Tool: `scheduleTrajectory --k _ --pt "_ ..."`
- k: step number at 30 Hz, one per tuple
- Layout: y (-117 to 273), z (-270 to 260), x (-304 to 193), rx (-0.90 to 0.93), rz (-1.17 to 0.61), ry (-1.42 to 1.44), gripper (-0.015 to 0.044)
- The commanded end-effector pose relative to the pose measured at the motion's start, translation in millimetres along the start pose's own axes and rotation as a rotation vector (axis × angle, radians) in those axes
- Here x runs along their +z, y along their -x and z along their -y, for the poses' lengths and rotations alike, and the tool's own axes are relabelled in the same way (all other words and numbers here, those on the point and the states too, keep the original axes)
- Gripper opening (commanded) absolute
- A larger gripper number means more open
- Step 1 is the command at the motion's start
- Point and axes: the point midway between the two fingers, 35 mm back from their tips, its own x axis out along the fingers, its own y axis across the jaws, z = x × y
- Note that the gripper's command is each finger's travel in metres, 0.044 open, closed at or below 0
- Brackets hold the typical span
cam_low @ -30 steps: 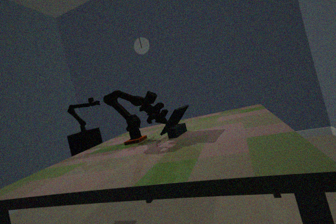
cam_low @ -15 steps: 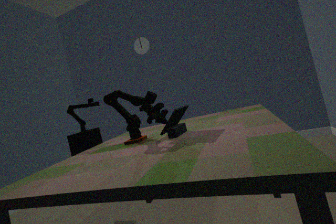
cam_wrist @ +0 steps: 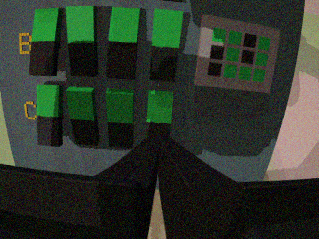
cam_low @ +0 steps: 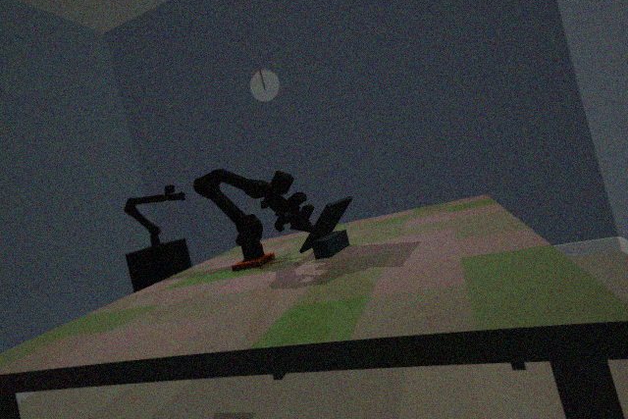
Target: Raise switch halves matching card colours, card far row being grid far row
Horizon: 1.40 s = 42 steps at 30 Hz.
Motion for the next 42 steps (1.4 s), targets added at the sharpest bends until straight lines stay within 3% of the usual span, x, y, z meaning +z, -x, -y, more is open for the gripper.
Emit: scheduleTrajectory --k 1,38,42 --pt "-1 0 -1 0.001 -0.001 0.004 0.0" --pt "-6 0 -1 0.001 -0.001 0.004 0.0" --pt "20 0 4 0.0 -0.012 0.002 0.0"
